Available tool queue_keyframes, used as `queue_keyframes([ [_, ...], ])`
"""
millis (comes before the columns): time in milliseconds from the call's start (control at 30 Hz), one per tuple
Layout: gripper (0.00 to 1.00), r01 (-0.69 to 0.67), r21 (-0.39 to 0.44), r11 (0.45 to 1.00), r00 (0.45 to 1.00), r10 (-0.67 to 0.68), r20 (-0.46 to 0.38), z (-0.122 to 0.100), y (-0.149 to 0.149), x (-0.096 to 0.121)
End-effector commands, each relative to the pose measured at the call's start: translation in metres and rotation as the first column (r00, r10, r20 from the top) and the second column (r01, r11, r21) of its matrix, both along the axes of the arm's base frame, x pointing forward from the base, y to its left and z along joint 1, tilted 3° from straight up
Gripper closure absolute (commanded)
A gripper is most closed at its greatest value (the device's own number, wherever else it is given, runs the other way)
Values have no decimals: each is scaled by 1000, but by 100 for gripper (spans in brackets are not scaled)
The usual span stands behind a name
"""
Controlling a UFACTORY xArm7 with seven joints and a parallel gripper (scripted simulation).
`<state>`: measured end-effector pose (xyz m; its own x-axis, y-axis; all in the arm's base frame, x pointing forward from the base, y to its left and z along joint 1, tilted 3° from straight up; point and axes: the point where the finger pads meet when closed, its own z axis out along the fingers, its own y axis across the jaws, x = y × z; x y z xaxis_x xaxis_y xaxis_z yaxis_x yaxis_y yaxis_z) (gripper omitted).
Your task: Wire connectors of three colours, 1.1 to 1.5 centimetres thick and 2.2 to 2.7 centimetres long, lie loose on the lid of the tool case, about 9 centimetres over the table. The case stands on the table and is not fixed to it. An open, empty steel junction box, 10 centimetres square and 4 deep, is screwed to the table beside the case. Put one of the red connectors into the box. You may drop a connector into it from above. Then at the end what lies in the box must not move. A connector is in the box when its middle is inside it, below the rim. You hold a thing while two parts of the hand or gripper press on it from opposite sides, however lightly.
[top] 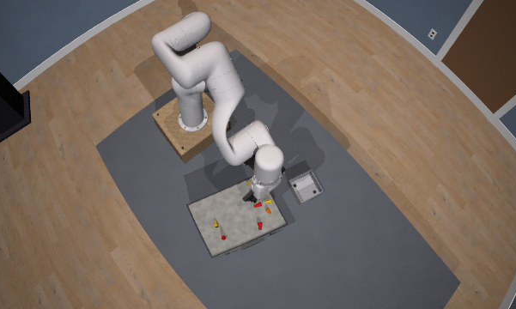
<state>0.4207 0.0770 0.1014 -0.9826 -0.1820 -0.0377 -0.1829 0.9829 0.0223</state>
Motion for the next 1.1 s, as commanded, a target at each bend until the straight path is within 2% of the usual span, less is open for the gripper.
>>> queue_keyframes([
  [0, 0, 0, 0, 1000, 1000, 0, 4, 1, 0, 1],
  [367, 0, 4, 0, 1000, 1000, -4, 4, 2, 0, 1],
  [467, 0, 55, 1, 998, 998, -55, 2, 5, -4, 3],
  [533, 0, 135, 2, 991, 991, -135, 0, 10, -10, 5],
  [600, 0, 238, 4, 971, 971, -238, -3, 16, -17, 7],
  [767, 0, 389, 7, 921, 921, -389, -9, 27, -28, 10],
  [867, 0, 403, 7, 915, 915, -402, -9, 28, -29, 11],
  [933, 0, 524, 9, 851, 851, -524, -14, 36, -39, 13],
  [1067, 0, 622, 10, 783, 783, -622, -18, 44, -47, 14],
])
